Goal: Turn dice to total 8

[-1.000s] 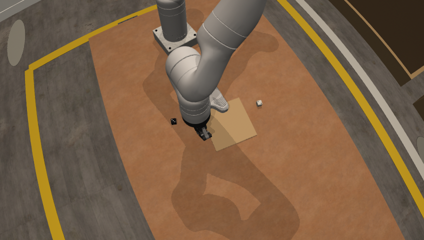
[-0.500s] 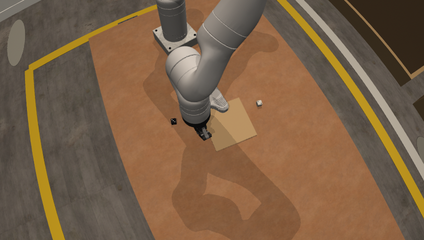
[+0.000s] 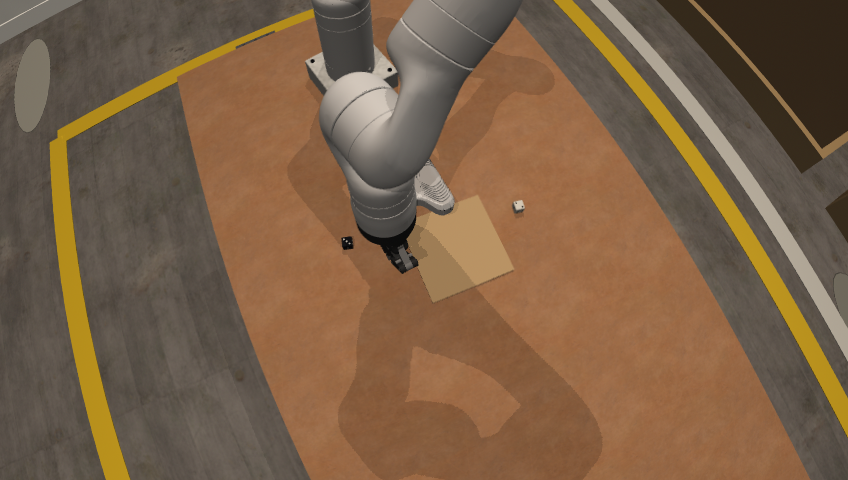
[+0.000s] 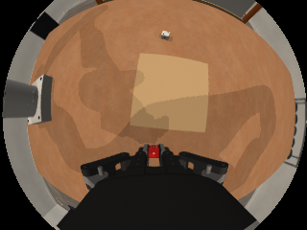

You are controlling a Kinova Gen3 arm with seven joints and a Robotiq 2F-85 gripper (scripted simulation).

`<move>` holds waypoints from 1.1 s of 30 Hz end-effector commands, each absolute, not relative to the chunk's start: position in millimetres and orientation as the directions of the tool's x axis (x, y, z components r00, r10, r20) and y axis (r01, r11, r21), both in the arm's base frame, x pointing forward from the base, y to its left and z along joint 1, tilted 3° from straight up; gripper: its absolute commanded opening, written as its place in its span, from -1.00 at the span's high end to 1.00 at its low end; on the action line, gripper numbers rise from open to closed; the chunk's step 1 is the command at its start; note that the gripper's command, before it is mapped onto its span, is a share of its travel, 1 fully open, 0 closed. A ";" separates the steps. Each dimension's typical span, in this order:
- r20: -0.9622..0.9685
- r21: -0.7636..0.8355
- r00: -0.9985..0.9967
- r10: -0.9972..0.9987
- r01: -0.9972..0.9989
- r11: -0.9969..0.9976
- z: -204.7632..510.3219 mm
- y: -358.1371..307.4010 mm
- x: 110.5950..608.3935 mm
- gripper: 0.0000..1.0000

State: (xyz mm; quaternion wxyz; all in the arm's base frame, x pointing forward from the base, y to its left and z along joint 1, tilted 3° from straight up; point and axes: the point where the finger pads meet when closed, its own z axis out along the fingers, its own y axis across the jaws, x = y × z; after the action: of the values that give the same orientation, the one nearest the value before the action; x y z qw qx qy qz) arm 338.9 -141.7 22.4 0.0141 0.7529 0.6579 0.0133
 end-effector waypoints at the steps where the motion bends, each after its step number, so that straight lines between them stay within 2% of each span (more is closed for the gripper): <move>1: 0.006 0.059 0.124 0.992 0.990 -0.125 40.2 -137.8 345.9 0.78; 15: 0.006 0.059 0.124 0.992 0.990 -0.125 88.1 -137.8 343.1 0.78; 33: 0.006 0.059 0.125 0.992 0.990 -0.125 92.4 -126.1 343.0 0.78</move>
State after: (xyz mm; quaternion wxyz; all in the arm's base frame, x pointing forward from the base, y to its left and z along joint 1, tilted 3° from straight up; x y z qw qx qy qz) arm 342.1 -135.6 91.8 0.0204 0.7528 0.6576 0.0209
